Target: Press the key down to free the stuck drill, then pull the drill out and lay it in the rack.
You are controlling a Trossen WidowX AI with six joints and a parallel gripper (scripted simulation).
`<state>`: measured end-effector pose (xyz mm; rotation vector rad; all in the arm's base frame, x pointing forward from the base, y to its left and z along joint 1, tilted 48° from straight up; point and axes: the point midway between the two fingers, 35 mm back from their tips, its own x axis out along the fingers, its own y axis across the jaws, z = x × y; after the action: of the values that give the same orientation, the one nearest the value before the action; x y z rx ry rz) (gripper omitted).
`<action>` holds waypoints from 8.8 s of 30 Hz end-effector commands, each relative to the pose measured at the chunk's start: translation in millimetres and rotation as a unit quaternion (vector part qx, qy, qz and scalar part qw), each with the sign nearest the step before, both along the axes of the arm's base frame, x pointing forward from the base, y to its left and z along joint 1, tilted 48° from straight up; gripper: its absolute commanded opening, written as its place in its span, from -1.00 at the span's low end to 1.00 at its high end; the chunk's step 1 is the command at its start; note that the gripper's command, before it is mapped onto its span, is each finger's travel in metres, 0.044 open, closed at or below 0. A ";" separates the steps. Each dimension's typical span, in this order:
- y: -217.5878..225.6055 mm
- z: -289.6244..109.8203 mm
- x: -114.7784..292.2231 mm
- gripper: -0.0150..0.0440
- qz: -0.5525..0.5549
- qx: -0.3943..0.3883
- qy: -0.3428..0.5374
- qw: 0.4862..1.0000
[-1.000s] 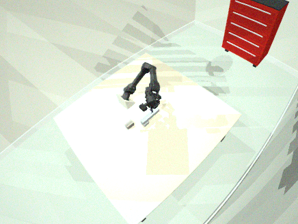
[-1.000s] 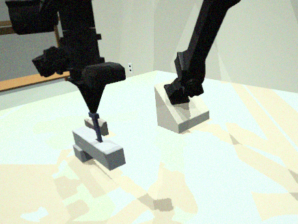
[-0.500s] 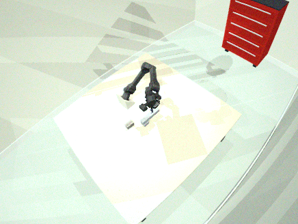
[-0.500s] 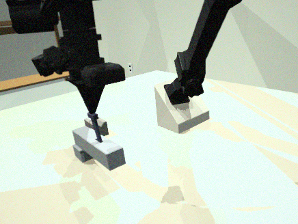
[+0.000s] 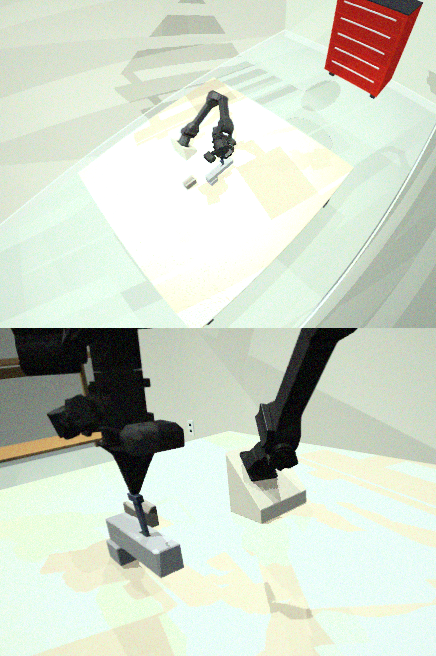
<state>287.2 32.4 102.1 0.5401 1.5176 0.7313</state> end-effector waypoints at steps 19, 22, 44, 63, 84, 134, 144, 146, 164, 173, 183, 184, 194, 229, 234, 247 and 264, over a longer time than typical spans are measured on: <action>14.6 -9.0 -9.2 -0.49 0.012 0.005 0.014 1.000; 15.4 -9.6 -9.4 -0.49 0.012 0.005 0.014 1.000; 21.5 -13.8 -10.0 -0.49 0.012 0.005 0.014 1.000; 26.6 -17.1 -10.9 -0.49 0.012 0.006 0.014 1.000; -28.1 25.4 4.3 0.84 -0.028 0.003 0.028 0.999; -51.8 -161.7 3.3 1.00 0.494 0.074 -0.500 0.707; -38.9 -168.8 2.2 1.00 0.494 0.074 -0.500 0.708; -36.0 -170.4 1.8 1.00 0.494 0.074 -0.500 0.708; -10.0 -183.2 -3.1 1.00 0.493 0.075 -0.501 0.708; -10.0 -183.3 -3.5 0.56 0.495 0.076 -0.499 0.707; -10.0 -183.3 -3.5 -0.33 0.495 0.076 -0.499 0.707; -10.0 -183.3 -3.5 -0.42 0.495 0.076 -0.499 0.707; -12.2 -186.2 -3.2 -0.49 0.493 0.075 -0.500 0.707; -34.9 -213.7 -0.2 -0.14 0.493 0.076 -0.500 0.708; -34.9 -213.7 -0.2 0.31 0.493 0.076 -0.500 0.708; -29.0 -210.7 -1.8 1.00 0.493 0.075 -0.501 0.707; -24.3 -207.4 -0.4 1.00 0.493 0.075 -0.501 0.707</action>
<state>287.7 5.7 -106.6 -0.6405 0.5661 1.6340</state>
